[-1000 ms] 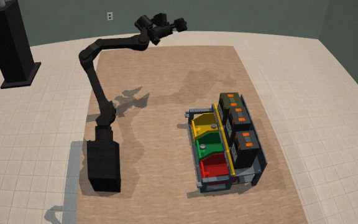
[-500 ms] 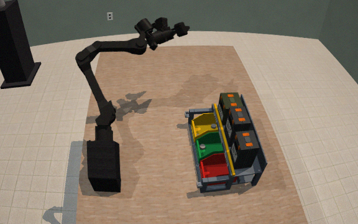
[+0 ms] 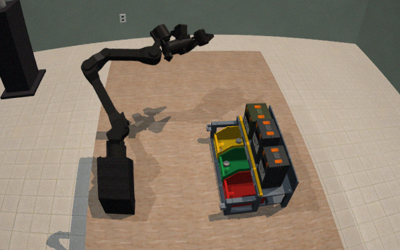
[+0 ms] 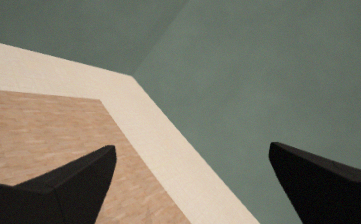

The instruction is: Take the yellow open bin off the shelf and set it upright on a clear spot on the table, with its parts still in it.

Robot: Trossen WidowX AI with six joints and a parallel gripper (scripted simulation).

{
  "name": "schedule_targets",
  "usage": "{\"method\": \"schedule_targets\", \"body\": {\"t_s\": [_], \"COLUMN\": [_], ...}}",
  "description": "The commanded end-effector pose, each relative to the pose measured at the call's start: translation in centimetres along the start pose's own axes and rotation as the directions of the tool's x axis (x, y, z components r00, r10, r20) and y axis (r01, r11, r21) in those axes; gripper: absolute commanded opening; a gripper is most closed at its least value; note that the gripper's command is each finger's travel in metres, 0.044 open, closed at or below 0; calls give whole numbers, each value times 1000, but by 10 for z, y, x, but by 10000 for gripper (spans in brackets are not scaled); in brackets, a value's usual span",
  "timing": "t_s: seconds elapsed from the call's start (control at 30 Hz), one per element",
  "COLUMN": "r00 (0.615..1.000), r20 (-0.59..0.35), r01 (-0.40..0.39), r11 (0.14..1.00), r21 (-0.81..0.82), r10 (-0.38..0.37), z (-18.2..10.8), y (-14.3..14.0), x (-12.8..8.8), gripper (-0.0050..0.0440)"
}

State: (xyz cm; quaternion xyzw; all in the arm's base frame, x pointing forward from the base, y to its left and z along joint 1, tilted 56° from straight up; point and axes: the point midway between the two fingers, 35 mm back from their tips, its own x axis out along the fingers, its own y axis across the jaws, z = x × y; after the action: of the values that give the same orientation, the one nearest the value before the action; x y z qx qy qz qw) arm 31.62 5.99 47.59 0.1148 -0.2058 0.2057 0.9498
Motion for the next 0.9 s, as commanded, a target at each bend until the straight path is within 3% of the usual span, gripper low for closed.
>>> {"method": "schedule_targets", "body": {"t_s": [0.0,0.33,0.5,0.87], "r00": [998,998,976,976], "r20": [-25,-25,-115,-115], "r01": [49,49,171,171], "r11": [998,998,980,980], "r21": [-24,-24,-102,-102], "r10": [-50,-50,-183,-183], "z": [-11,-11,-50,-50], "y": [-9,-9,-35,-35], "x": [-8,-8,-33,-33], "gripper": [440,440,440,440]}}
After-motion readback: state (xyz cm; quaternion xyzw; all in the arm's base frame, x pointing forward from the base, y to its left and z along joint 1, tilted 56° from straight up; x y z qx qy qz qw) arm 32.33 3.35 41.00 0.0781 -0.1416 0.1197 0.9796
